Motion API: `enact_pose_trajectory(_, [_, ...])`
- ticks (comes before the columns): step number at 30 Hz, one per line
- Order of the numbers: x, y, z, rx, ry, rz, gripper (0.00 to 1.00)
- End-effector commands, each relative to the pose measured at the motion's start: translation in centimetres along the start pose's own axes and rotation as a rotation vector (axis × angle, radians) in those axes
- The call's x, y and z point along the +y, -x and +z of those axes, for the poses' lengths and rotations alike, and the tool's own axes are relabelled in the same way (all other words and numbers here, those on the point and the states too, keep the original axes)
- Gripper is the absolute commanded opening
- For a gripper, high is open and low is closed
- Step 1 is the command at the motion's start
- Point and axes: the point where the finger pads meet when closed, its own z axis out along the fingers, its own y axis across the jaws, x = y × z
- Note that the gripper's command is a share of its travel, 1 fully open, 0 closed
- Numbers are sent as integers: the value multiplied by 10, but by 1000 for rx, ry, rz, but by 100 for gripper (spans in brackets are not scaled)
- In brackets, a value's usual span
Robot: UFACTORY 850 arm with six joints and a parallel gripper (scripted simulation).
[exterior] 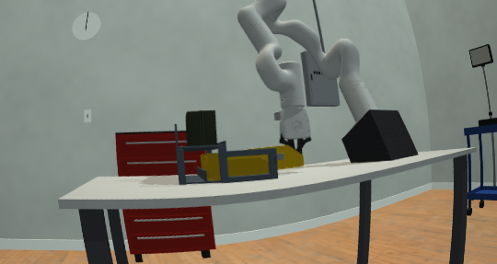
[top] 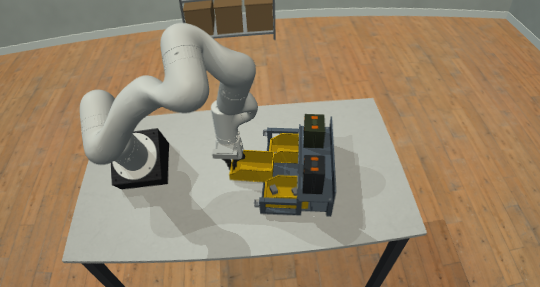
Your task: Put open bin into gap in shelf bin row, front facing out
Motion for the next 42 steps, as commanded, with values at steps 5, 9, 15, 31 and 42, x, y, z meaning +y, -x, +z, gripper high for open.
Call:
enact_pose_trajectory(5, [-2,0,0,0,0,0,0])
enact_pose_trajectory(9, [-2,0,0,0,0,0,0])
enact_pose_trajectory(15, [-12,0,0,0,-1,0,0])
enact_pose_trajectory(31, [-22,0,0,0,-1,0,0])
enact_pose_trajectory(42, [-22,0,0,0,-1,0,0])
